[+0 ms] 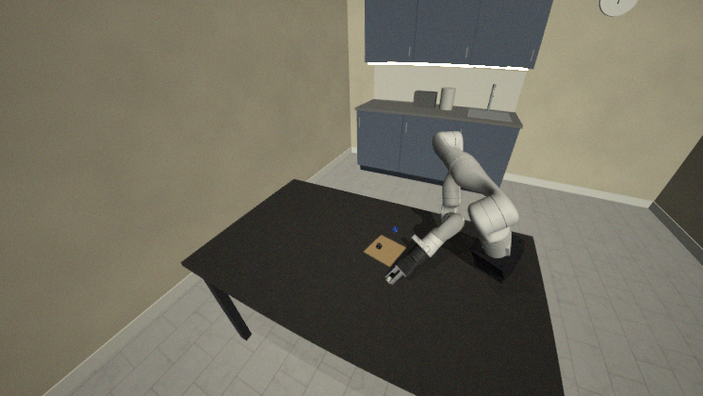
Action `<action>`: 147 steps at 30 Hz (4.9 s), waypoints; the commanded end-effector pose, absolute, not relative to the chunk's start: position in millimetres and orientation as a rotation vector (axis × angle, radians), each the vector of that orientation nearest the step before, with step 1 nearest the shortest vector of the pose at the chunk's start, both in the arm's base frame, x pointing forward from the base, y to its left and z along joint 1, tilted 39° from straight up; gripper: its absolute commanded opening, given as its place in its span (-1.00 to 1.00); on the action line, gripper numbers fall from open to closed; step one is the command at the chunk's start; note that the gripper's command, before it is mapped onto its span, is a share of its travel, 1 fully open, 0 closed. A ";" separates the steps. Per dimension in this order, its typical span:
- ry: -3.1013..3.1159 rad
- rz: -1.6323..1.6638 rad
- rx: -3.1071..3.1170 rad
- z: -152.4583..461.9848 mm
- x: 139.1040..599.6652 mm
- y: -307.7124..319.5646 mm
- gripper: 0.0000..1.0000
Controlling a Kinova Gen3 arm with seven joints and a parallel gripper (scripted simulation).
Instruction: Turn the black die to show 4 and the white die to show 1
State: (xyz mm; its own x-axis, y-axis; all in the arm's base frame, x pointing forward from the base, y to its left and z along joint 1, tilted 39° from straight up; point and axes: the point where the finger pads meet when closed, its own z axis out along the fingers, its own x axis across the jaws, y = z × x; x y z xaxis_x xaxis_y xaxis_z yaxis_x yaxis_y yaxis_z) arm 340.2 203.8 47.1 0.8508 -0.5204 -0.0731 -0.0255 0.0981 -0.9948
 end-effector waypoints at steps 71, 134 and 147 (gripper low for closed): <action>0.467 -0.387 -1.439 47.5 340.2 203.2 0.40; 0.476 -0.387 -1.471 90.2 306.8 123.6 0.40; 0.534 -0.368 -1.673 100.8 356.7 107.3 0.40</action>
